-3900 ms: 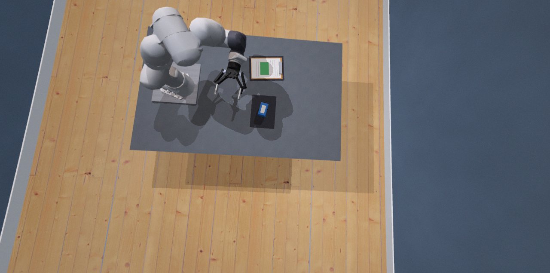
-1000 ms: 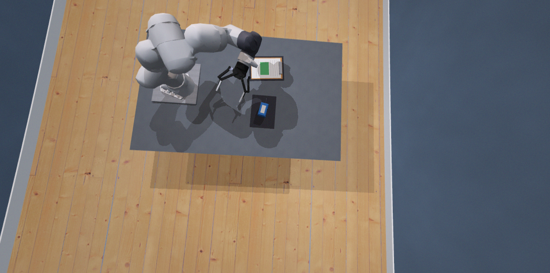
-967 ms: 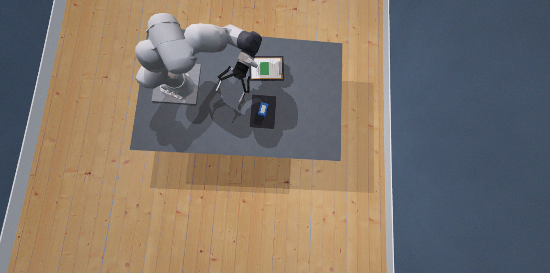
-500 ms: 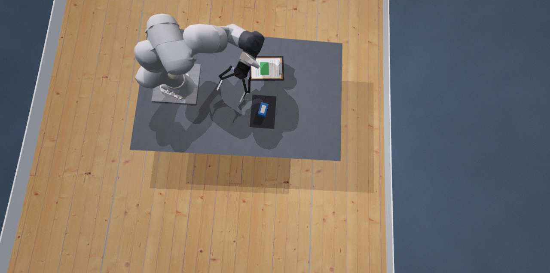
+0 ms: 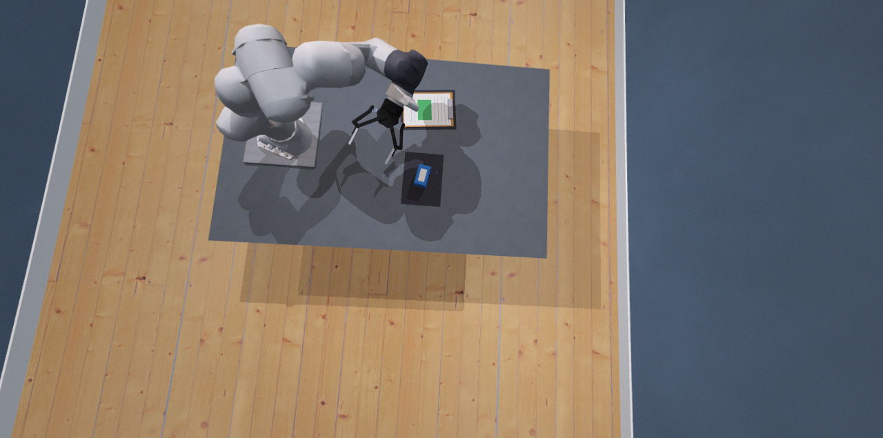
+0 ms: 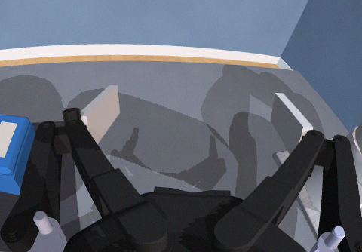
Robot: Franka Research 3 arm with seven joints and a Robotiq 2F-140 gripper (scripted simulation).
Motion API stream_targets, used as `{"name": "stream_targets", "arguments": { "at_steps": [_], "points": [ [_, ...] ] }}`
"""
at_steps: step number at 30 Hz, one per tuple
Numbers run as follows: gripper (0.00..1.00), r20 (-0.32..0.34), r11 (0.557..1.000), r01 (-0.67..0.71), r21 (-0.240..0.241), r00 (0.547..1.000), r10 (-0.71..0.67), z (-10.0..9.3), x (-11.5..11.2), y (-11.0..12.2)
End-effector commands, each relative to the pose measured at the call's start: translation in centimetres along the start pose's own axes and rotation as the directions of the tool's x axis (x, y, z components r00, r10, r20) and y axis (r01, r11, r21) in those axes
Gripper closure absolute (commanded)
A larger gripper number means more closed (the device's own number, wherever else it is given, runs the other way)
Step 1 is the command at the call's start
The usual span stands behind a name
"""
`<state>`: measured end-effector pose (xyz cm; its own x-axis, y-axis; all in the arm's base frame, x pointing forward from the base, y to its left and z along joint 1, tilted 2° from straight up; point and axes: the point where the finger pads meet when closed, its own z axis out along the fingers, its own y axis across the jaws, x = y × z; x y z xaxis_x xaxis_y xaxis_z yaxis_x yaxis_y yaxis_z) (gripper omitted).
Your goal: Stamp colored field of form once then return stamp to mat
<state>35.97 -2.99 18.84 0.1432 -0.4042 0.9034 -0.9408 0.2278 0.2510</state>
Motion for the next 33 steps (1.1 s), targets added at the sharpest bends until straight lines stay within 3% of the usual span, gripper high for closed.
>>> {"name": "stream_targets", "arguments": {
  "at_steps": [1,6,7,33],
  "points": [
    [0.0,0.004,1.0,0.024,-0.002,1.0,-0.024,-0.03,-0.13,0.03],
    [0.0,0.004,1.0,0.024,-0.002,1.0,-0.024,-0.03,-0.13,0.03],
    [0.0,0.103,0.994,0.103,-0.032,0.99,-0.099,-0.88,0.26,-0.52],
    [0.0,0.103,0.994,0.103,-0.032,0.99,-0.099,-0.88,0.26,-0.52]
  ]
}}
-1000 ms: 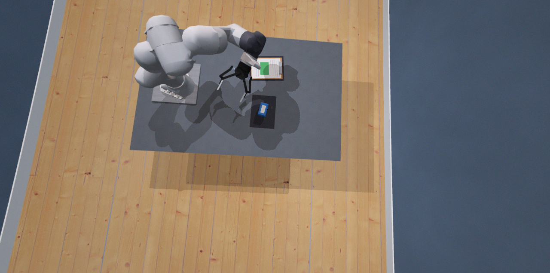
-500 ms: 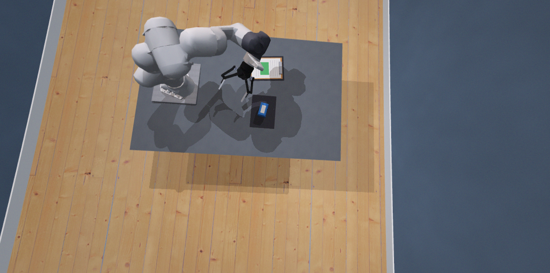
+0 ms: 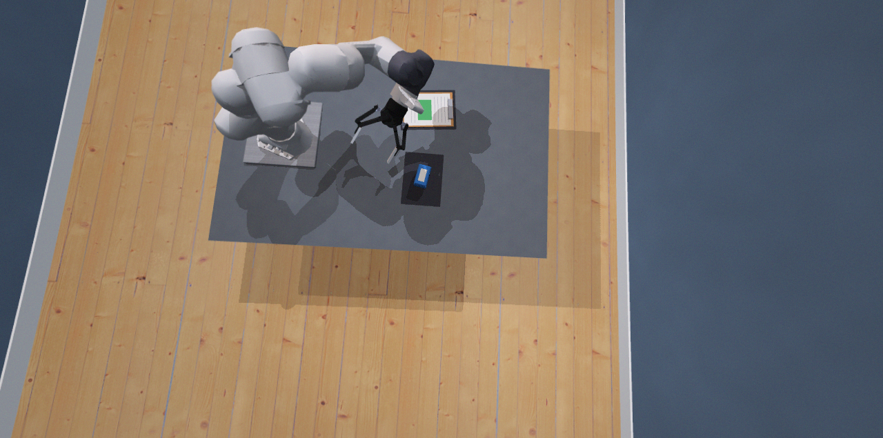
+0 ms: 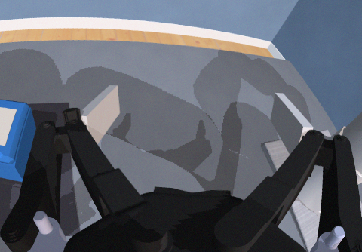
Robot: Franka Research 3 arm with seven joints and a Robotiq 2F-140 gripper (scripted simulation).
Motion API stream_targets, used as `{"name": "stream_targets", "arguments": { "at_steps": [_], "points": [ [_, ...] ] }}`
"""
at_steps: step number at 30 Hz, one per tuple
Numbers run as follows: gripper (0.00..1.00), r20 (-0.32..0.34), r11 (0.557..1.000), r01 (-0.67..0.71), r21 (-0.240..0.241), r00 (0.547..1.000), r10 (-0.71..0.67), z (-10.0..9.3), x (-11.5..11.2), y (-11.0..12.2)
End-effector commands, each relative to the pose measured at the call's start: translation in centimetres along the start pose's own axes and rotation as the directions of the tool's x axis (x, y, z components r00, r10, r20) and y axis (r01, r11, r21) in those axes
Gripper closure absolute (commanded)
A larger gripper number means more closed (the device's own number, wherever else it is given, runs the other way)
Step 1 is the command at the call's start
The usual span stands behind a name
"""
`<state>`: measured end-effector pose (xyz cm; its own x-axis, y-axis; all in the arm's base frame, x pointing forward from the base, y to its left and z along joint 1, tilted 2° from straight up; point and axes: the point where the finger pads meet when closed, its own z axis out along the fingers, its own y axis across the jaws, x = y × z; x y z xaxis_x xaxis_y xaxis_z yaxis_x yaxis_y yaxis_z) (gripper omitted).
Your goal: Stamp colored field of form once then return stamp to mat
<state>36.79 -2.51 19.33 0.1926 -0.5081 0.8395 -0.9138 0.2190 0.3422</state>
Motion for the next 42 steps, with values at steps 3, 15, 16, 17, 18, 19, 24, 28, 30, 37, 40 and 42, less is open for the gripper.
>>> {"name": "stream_targets", "arguments": {
  "at_steps": [3,15,16,17,18,19,24,28,30,37,40,42],
  "points": [
    [0.0,0.108,0.996,0.092,-0.013,0.99,-0.09,-1.1,0.4,-0.6],
    [0.0,0.108,0.996,0.092,-0.013,0.99,-0.09,-1.1,0.4,-0.6],
    [0.0,0.108,0.996,0.092,-0.013,0.99,-0.09,-1.1,0.4,-0.6],
    [0.0,0.214,0.985,0.17,0.002,0.963,-0.166,-2.4,1.1,-1.4],
    [0.0,0.314,0.97,0.239,0.046,0.918,-0.241,-3.9,2.0,-2.2],
    [0.0,0.348,0.965,0.251,0.079,0.9,-0.262,-5.6,3.3,-3.2],
    [0.0,0.457,0.954,0.165,0.25,0.849,-0.266,-12.3,11.4,-6.6],
    [0.0,0.532,0.928,0.053,0.369,0.807,-0.257,-15.7,17.6,-11.1],
    [0.0,0.597,0.91,-0.004,0.415,0.756,-0.269,-13.4,14.5,-14.8],
    [0.0,0.767,0.897,-0.094,0.432,0.561,-0.311,-7.2,7.2,-18.7],
    [0.0,0.837,0.903,-0.182,0.389,0.481,-0.263,-4.7,4.5,-19.6],
    [0.0,0.854,0.915,-0.206,0.348,0.471,-0.219,-3.7,3.4,-19.8]
  ]
}}
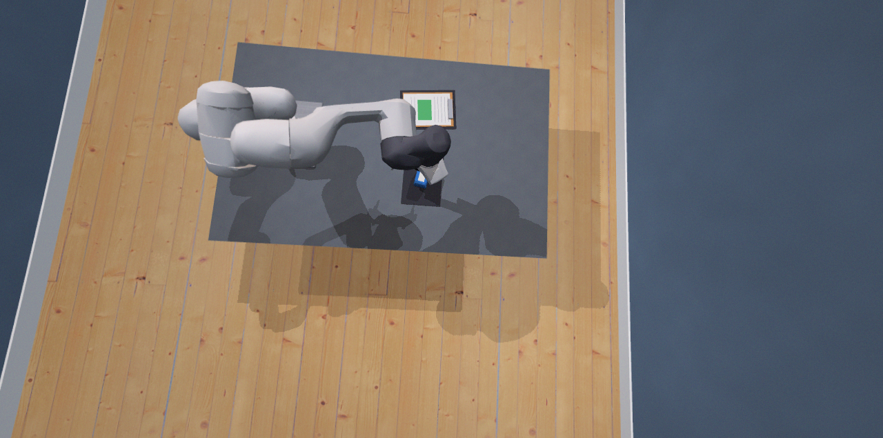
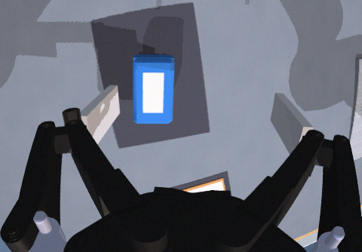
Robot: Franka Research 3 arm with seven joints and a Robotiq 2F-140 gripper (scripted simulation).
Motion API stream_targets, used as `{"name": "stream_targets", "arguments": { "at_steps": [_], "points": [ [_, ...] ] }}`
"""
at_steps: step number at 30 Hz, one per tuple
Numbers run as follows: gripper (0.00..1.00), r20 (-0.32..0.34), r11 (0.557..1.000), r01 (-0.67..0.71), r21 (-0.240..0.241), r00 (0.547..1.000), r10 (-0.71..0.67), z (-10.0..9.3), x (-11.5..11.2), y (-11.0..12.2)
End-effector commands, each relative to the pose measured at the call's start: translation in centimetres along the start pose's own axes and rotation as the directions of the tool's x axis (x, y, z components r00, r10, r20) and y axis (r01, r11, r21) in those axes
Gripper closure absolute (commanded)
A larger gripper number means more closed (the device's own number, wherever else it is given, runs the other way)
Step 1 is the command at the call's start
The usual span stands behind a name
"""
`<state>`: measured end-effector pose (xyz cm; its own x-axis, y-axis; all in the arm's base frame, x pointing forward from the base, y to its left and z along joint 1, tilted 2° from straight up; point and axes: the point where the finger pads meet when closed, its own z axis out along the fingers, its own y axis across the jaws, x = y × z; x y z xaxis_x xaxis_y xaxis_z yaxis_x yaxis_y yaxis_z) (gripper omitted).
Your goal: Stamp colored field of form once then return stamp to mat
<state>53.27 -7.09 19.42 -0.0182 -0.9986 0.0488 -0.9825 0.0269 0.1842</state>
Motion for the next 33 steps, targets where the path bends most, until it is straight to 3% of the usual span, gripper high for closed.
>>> {"name": "stream_targets", "arguments": {
  "at_steps": [1,5,33],
  "points": [
    [0.0,0.09,0.982,-0.013,0.19,0.996,-0.005,2.11,-1.69,-3.89],
    [0.0,0.095,0.982,-0.036,0.188,0.995,0.018,2.8,-1.55,-3.83],
    [0.0,0.095,0.982,-0.036,0.188,0.995,0.018,2.81,-1.55,-3.83]
  ]
}}
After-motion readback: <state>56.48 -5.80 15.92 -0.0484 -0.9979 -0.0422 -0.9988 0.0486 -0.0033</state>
